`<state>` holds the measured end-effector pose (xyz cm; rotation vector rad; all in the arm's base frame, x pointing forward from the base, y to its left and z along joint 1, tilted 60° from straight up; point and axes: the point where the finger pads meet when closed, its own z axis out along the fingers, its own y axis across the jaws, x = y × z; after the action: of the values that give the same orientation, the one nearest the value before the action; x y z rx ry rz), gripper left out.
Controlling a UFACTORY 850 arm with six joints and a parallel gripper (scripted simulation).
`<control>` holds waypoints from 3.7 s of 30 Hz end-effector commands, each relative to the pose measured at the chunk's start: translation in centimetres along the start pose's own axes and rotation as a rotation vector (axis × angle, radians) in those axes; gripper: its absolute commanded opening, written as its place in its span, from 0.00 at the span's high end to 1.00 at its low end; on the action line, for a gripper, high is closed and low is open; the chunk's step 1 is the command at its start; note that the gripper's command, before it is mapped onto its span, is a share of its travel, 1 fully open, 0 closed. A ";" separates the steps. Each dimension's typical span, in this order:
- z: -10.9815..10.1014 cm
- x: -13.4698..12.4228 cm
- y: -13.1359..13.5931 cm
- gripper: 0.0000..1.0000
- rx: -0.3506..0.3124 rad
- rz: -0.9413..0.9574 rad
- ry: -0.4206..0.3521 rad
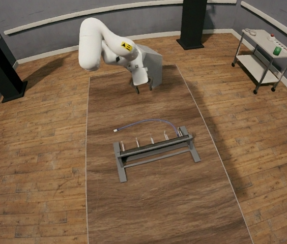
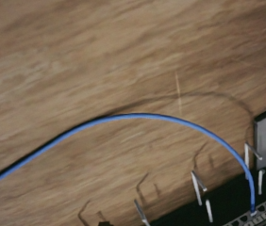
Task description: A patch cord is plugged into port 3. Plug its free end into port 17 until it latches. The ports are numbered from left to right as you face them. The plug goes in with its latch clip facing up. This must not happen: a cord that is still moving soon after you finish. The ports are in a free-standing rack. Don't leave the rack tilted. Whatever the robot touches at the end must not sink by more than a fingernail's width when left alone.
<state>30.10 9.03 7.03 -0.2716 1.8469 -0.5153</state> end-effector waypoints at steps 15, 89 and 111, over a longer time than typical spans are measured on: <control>0.0 0.0 0.0 0.00 -0.001 0.001 -0.001; 14.3 -10.2 -23.0 1.00 0.604 0.999 0.346; 14.3 -10.2 -23.0 1.00 0.604 0.999 0.346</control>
<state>45.41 -9.85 22.74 1.1513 1.7836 -0.3818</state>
